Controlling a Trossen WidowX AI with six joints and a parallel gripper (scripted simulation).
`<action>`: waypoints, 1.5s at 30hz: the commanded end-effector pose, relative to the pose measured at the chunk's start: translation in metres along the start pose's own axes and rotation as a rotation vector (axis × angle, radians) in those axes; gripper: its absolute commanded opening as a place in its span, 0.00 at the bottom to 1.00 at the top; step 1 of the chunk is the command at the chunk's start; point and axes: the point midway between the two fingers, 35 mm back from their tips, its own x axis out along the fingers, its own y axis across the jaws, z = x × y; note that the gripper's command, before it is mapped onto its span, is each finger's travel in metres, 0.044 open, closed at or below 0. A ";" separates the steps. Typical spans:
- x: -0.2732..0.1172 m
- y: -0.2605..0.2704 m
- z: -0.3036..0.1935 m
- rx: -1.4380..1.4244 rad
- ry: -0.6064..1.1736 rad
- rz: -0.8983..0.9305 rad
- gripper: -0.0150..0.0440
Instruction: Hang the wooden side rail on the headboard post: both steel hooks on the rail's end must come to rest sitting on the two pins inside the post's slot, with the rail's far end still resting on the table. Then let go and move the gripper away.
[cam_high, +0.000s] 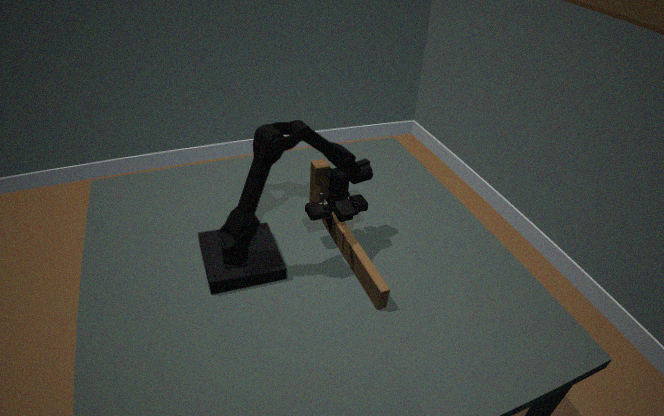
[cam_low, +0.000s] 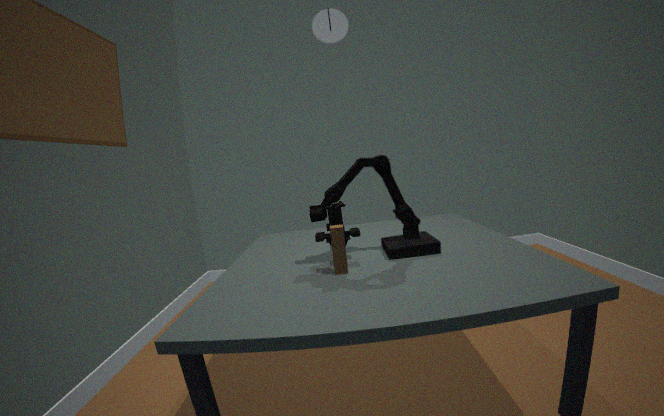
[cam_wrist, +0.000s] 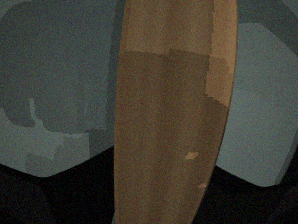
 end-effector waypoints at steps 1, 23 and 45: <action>-0.005 0.002 0.000 0.007 0.000 0.013 0.25; -0.009 0.002 0.000 0.007 0.000 0.013 0.25; -0.012 0.002 0.000 0.007 0.000 0.013 0.25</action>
